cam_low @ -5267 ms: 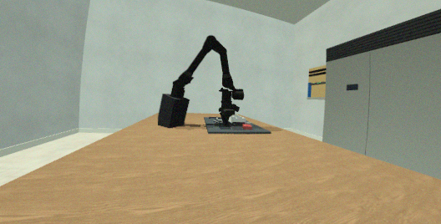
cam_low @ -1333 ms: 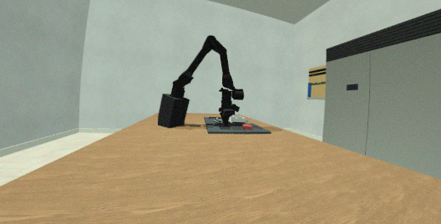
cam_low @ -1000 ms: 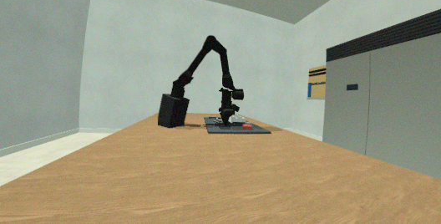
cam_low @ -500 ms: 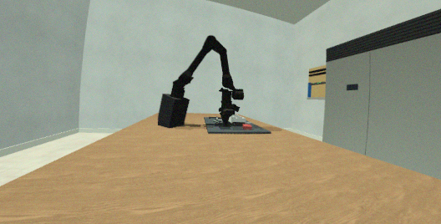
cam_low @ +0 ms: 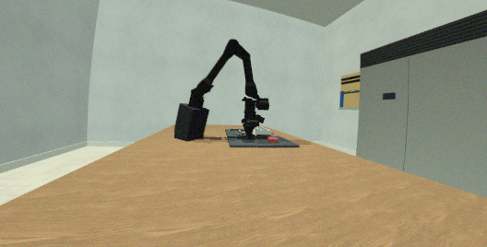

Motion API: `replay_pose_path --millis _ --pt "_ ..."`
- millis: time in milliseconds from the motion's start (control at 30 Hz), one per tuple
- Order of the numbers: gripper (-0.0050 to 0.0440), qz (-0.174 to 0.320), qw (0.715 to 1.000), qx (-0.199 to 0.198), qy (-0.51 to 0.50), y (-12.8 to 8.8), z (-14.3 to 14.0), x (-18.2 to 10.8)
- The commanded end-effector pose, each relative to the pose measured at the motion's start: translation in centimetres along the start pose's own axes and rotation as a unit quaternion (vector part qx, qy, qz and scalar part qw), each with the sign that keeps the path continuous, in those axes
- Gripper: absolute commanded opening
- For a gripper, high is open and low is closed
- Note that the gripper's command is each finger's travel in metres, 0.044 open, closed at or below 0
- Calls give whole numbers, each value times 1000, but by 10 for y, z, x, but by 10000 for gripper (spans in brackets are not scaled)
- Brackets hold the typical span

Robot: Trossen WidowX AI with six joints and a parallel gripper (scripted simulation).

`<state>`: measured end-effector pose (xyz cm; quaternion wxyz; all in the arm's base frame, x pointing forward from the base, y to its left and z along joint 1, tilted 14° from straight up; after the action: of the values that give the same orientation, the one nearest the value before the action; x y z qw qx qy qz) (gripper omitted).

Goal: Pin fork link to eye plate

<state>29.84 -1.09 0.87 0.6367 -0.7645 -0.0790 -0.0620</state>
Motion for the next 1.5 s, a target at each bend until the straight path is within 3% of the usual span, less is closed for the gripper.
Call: replay_pose_path --millis 0,1467 --pt "124 3 1000 11 -7 1 6 -3" --pt "124 4 1000 13 -9 0 4 2"
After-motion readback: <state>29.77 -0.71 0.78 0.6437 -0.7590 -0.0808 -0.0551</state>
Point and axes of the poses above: the point midway between the two fingers, 35 mm back from their tips, its own y axis out along the fingers, its own z axis across the jaws, x = y × z, the point moved 7 cm from there along -y, back along the fingers, and after that the axes turned 1 degree about -y, right-handed, at the moved point
